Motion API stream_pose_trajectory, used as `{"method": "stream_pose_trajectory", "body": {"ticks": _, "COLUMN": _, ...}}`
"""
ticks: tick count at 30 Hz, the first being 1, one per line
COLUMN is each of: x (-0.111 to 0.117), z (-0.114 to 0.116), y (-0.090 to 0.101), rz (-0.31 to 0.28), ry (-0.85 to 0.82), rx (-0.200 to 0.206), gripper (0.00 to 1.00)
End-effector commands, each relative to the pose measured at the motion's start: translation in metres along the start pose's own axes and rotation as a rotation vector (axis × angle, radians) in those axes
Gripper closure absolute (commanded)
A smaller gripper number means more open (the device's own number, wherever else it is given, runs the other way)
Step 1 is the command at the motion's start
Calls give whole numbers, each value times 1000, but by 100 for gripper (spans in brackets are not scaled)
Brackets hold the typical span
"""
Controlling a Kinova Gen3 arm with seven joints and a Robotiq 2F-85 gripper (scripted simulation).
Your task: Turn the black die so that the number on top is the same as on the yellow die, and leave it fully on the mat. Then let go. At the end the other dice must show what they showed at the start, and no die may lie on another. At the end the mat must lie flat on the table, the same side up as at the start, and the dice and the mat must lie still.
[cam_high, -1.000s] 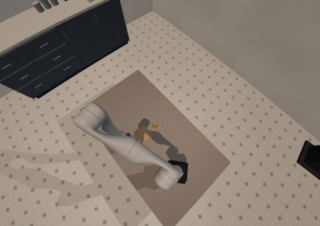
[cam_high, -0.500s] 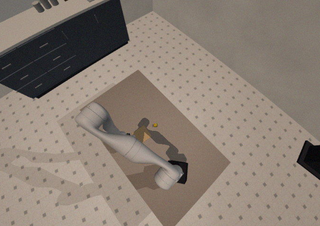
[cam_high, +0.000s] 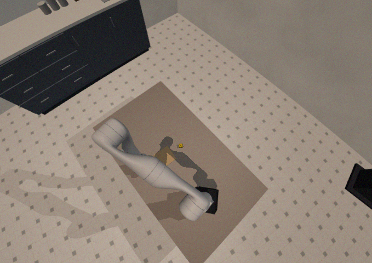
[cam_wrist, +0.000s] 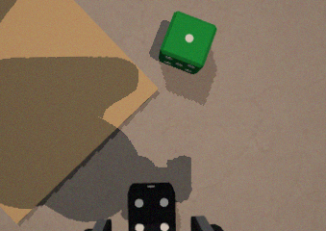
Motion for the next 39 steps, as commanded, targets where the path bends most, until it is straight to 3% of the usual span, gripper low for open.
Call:
{"method": "stream_pose_trajectory", "body": {"ticks": 1, "x": 2, "z": 0, "y": -5, "rz": 4, "ry": -3, "rx": -3, "gripper": 54}}
{"method": "stream_pose_trajectory", "body": {"ticks": 11, "x": 2, "z": 0, "y": -16, "rz": 4, "ry": -3, "rx": -3, "gripper": 54}}
{"method": "stream_pose_trajectory", "body": {"ticks": 39, "x": 2, "z": 0, "y": -19, "rz": 4, "ry": -3, "rx": -3, "gripper": 54}}
Point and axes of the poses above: the point where the finger pads meet when closed, its own y axis back along the fingers, its own z axis across the jaws, x = y × z, the point moved 2 cm from there along y, back along the fingers, and after that the axes turned 4 degrees about -y, right-handed, at the moved point
